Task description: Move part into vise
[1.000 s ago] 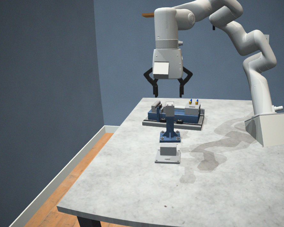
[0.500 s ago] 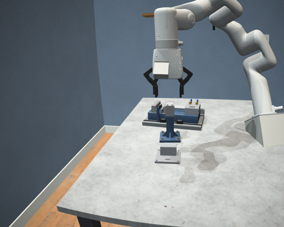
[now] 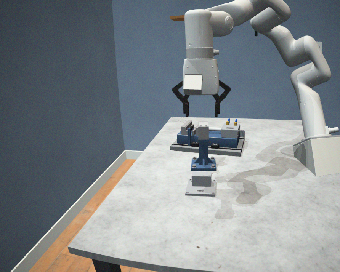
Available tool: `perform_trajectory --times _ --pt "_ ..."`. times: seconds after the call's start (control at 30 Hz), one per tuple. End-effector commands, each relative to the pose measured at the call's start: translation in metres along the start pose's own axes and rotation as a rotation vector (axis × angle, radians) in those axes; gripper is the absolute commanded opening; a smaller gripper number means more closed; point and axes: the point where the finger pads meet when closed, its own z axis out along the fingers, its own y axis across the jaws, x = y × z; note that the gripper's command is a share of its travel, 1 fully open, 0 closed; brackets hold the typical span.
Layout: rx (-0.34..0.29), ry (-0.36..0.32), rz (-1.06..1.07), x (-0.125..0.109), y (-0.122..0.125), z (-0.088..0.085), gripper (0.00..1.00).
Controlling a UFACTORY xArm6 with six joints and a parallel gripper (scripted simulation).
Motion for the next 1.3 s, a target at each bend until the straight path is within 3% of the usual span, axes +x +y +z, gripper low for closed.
perform_trajectory --times 0.0,0.57,1.27 --pt "-0.003 0.003 0.001 0.0 0.001 -0.002 0.89" --pt "-0.003 0.003 0.001 0.0 0.001 0.007 0.89" --pt "-0.003 0.003 0.001 0.001 0.001 0.032 0.89"
